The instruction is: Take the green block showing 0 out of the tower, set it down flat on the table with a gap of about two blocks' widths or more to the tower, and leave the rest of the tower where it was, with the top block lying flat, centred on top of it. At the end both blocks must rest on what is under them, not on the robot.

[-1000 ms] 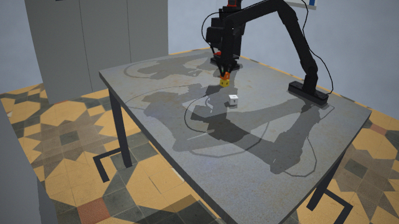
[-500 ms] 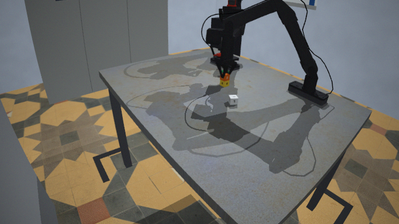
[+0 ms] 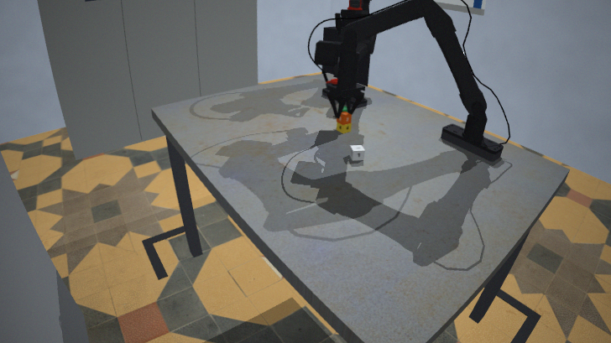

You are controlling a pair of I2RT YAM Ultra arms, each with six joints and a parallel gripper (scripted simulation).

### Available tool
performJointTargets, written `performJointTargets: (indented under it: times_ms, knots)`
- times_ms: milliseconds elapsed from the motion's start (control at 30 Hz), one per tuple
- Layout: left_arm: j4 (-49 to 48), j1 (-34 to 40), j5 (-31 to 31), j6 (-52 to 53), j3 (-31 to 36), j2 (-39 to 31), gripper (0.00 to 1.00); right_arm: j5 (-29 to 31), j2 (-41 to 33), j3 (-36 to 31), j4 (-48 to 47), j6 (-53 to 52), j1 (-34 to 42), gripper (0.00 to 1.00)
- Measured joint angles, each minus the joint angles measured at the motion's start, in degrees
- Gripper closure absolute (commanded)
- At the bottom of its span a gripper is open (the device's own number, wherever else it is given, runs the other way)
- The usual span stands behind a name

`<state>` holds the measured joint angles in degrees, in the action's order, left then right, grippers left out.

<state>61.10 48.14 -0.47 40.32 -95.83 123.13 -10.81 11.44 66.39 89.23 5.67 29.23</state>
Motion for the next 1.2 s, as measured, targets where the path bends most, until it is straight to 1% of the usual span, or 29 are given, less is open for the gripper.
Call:
performJointTargets:
  times_ms: [400,533,767,1100,1200]
  knots:
    - [4.3,0.6,0.0,-0.4,-5.1,0.0,0.44,0.0,0.0,0.0,0.0,0.0,0.0,0.00]
    - [5.7,0.6,0.0,-0.4,-5.8,0.0,0.00,0.0,0.0,0.0,0.0,0.0,0.0,0.00]
    - [10.3,0.6,0.0,-0.4,-11.1,-0.7,0.00,0.0,0.0,0.0,0.0,0.0,0.0,0.00]
    - [11.0,0.2,0.0,-0.2,-9.9,-1.8,0.00,0.0,0.0,0.0,-0.2,-0.1,0.0,0.00]
    - [9.4,-0.1,-0.1,-0.7,-8.1,-2.7,0.00,0.5,1.1,0.0,-1.9,-0.5,0.0,0.00]
